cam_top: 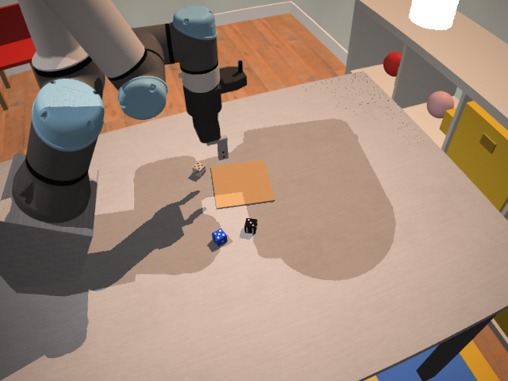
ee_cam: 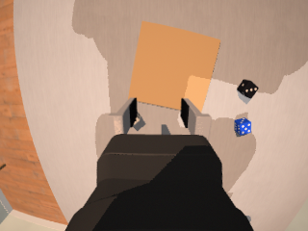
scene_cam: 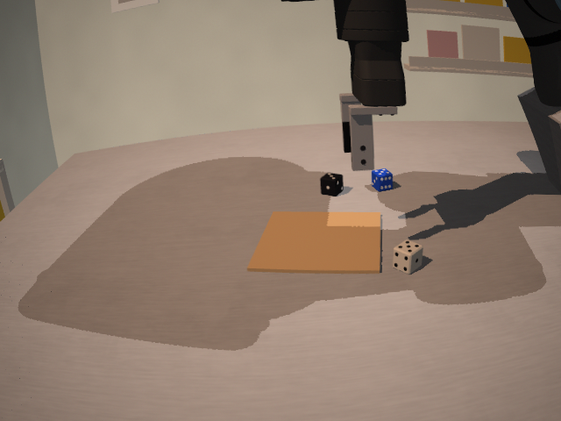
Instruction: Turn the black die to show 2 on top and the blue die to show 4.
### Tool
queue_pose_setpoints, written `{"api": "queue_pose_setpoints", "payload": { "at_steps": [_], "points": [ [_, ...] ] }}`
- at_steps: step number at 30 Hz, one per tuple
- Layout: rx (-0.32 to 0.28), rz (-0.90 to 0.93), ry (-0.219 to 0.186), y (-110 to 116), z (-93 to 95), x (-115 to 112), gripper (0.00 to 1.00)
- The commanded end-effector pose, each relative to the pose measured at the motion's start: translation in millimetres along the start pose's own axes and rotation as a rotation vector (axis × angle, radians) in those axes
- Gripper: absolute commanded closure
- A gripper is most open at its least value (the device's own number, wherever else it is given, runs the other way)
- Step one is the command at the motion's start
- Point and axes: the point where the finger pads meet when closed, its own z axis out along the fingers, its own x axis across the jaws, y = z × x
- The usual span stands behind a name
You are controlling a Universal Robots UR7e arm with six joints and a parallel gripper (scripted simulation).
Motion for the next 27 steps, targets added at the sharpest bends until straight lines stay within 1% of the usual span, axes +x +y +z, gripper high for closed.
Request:
{"api": "queue_pose_setpoints", "payload": {
  "at_steps": [1, 13, 27],
  "points": [
    [0.001, 0.000, 0.000, 2, -0.3, -9, 0.00],
    [0.001, 0.000, 0.000, 8, -0.3, -31, 0.00],
    [0.001, 0.000, 0.000, 11, -0.2, -42, 0.00]
  ]
}}
